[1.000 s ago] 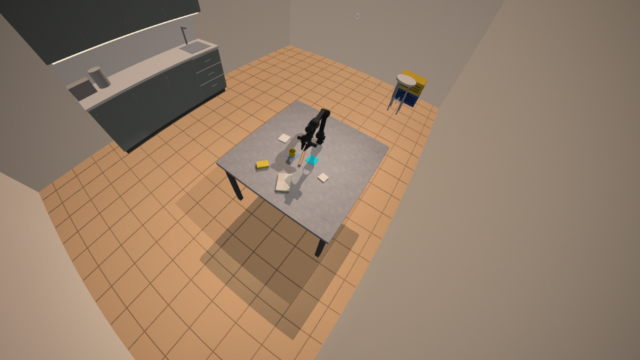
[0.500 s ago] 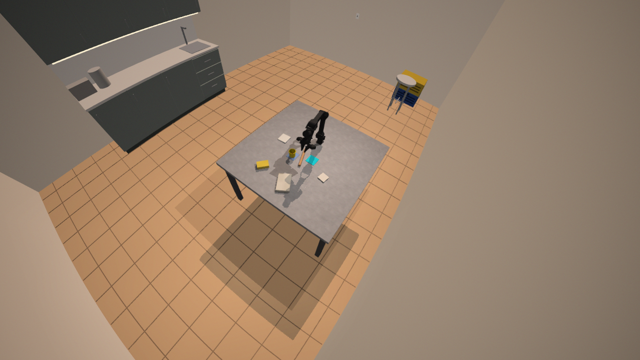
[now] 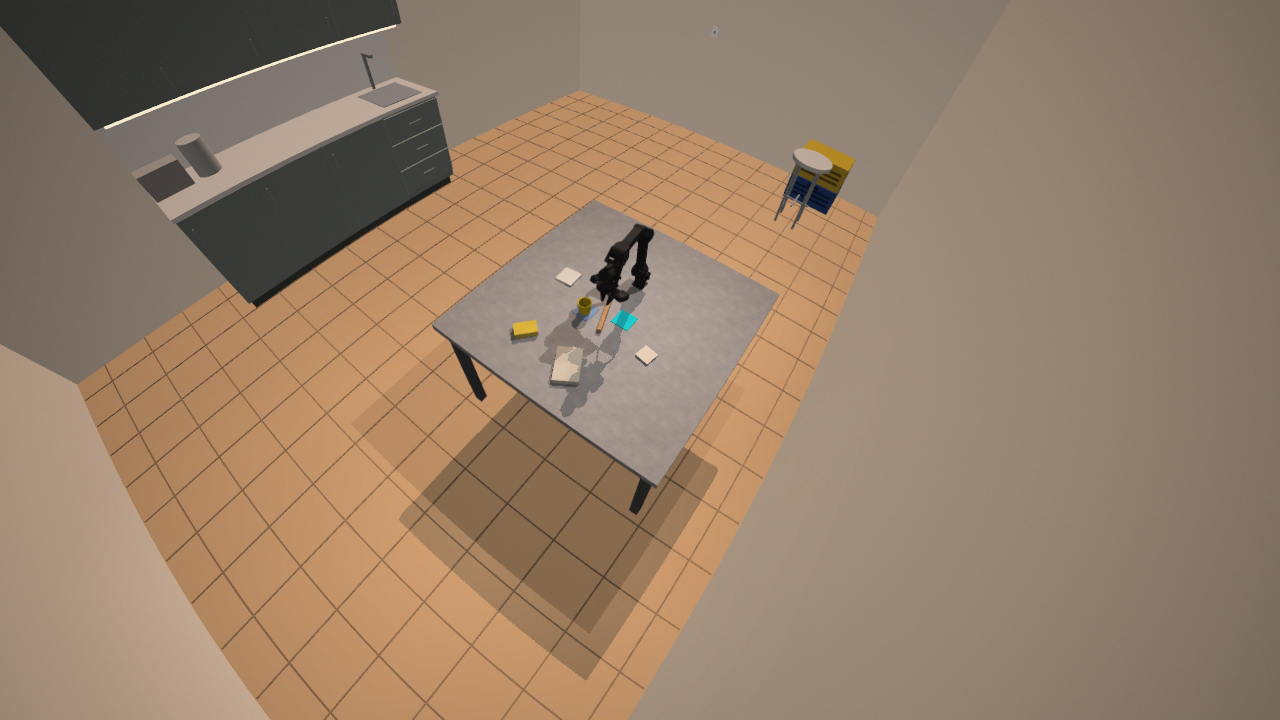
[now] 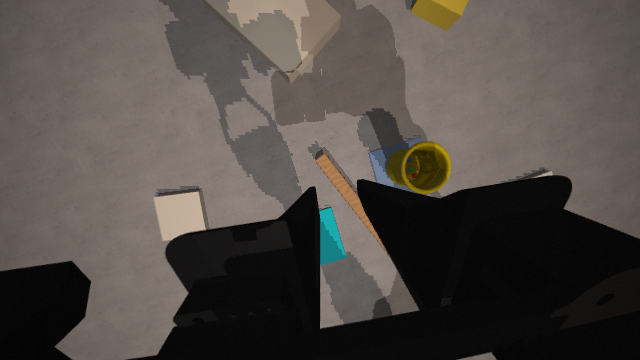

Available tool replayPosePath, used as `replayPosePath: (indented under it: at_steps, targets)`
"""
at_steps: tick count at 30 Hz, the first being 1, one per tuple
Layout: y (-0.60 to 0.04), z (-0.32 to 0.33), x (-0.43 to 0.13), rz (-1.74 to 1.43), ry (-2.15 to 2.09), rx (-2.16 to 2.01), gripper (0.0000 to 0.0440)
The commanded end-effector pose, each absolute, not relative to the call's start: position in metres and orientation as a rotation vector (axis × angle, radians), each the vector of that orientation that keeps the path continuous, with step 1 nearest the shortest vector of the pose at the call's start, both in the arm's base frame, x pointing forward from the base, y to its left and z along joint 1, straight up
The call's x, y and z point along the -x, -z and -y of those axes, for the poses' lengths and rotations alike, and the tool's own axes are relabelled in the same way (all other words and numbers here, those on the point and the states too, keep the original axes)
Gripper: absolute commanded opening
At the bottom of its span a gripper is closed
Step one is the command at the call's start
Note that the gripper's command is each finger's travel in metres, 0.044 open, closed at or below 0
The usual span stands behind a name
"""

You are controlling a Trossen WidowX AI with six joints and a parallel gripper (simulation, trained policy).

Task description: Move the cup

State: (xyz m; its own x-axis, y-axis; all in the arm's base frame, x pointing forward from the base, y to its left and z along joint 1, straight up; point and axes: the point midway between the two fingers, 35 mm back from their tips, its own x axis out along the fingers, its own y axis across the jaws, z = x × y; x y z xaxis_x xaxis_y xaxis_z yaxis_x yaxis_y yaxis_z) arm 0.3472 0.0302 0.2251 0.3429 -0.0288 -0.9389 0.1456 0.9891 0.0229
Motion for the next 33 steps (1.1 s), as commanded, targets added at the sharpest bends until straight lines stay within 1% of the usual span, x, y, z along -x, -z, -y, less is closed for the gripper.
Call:
replayPosePath:
  at_steps: [1,22,33]
  targets:
    - [-0.22,-0.023,-0.346,-1.281,0.123,-0.078,0.0129]
    - [-0.18,0.021,-0.337,-1.534,0.151,0.014,0.0136]
    - [-0.154,0.044,-0.336,-1.598,0.154,0.029,0.0157]
